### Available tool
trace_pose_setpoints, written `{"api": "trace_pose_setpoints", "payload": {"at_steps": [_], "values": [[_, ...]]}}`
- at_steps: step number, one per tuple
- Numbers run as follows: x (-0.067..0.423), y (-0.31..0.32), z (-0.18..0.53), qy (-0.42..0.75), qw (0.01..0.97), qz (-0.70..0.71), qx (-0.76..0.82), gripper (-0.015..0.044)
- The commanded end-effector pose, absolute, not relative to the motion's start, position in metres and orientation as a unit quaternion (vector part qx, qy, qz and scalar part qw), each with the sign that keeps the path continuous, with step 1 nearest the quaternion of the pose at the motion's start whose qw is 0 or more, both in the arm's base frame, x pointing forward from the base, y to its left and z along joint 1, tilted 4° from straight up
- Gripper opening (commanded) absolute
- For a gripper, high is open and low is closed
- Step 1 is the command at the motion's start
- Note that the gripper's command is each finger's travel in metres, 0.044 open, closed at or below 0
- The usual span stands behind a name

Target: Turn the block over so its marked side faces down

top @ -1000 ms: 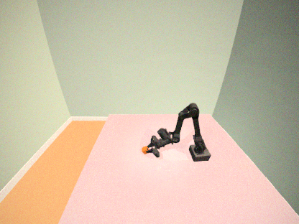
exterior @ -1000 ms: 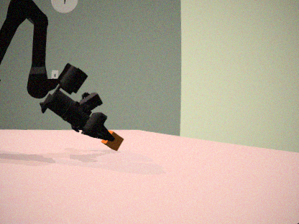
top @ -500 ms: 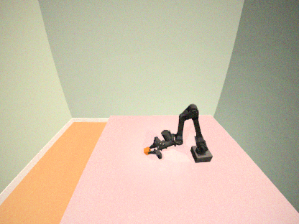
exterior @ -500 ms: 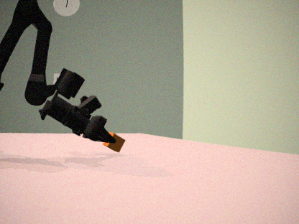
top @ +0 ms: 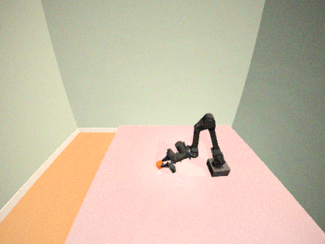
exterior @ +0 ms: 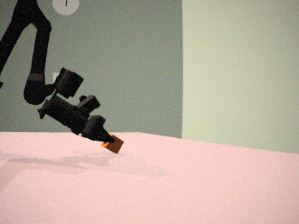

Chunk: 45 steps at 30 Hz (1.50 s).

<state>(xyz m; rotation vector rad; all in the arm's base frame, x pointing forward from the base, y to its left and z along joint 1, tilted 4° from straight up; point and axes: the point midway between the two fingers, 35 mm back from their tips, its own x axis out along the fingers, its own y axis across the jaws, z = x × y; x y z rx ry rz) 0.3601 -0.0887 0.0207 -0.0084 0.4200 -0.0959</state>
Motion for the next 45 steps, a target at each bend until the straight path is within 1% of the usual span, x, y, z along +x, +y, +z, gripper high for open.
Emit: {"api": "trace_pose_setpoints", "payload": {"at_steps": [1, 7, 40, 42, 45], "values": [[0.3595, -0.0882, 0.0200, 0.209, 0.977, -0.047, -0.001, 0.0289], [0.3595, -0.0882, 0.0200, 0.209, 0.977, -0.047, -0.001, 0.0440], [0.3595, -0.0882, 0.0200, 0.209, 0.977, -0.047, -0.001, 0.0440], [0.3619, -0.0891, 0.0202, 0.221, 0.974, -0.047, 0.000, 0.0440], [0.3689, -0.0920, 0.0250, 0.270, 0.962, -0.049, 0.004, 0.0440]]}}
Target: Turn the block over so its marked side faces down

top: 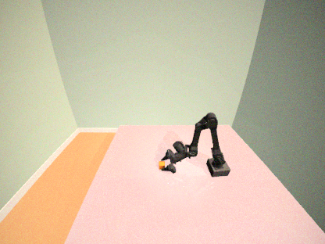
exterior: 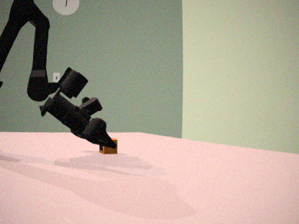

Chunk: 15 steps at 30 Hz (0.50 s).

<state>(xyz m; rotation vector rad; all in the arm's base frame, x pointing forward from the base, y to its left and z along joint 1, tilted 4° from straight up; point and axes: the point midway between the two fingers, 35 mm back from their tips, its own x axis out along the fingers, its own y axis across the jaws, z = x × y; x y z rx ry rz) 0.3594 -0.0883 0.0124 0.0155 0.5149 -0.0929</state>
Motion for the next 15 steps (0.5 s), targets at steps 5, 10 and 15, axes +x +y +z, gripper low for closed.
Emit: {"api": "trace_pose_setpoints", "payload": {"at_steps": [5, 10, 15], "values": [[0.366, -0.092, 0.047, 0.356, 0.933, -0.049, 0.009, 0.0440], [0.344, -0.086, 0.079, 0.430, 0.901, -0.046, 0.010, 0.0440], [0.335, -0.084, 0.088, 0.450, 0.892, -0.045, 0.010, 0.0440]]}}
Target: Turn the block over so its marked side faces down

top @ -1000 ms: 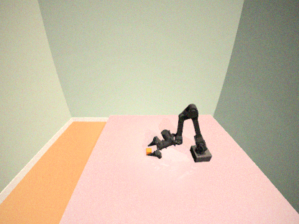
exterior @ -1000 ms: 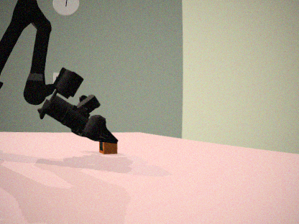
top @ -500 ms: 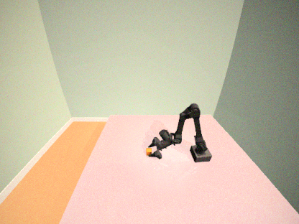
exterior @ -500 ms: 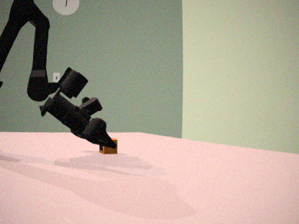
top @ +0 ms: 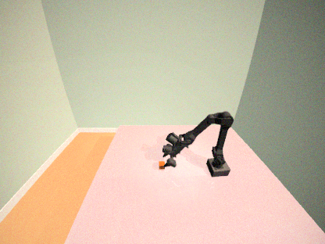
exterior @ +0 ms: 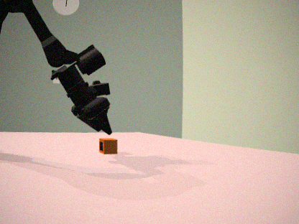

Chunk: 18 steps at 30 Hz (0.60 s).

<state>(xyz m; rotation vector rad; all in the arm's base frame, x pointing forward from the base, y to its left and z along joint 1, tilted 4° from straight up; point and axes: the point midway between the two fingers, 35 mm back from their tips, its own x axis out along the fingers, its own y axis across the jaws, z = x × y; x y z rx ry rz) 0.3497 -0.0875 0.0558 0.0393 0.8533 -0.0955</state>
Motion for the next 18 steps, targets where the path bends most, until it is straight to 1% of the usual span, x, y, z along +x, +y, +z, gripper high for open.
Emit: {"api": "trace_pose_setpoints", "payload": {"at_steps": [1, 7, 18], "values": [[0.335, -0.084, 0.088, 0.450, 0.892, -0.045, 0.010, 0.0440], [0.337, -0.085, 0.089, 0.459, 0.887, -0.045, 0.011, 0.0440], [0.368, -0.089, 0.106, 0.604, 0.795, -0.043, 0.025, 0.0440]]}}
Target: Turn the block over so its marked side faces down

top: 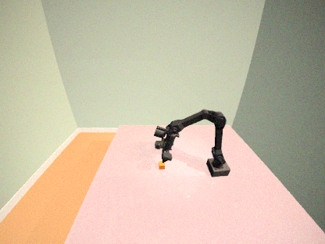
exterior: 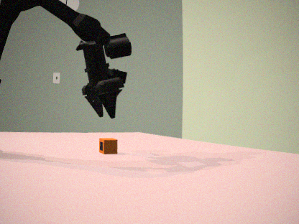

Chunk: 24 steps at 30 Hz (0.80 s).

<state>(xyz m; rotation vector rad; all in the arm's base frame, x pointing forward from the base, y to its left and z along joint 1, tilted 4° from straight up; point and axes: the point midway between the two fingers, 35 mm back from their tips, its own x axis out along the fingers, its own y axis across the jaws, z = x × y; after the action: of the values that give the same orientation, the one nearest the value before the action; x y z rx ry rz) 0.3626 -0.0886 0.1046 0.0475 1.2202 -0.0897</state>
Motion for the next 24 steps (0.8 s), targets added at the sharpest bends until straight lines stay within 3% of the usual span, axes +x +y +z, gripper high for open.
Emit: {"api": "trace_pose_setpoints", "payload": {"at_steps": [1, 6, 24], "values": [[0.370, -0.089, 0.107, 0.617, 0.785, -0.043, 0.025, 0.0440], [0.375, -0.089, 0.114, 0.670, 0.741, -0.041, 0.023, 0.0440], [0.380, -0.090, 0.065, 0.672, 0.739, -0.041, 0.023, 0.0440]]}}
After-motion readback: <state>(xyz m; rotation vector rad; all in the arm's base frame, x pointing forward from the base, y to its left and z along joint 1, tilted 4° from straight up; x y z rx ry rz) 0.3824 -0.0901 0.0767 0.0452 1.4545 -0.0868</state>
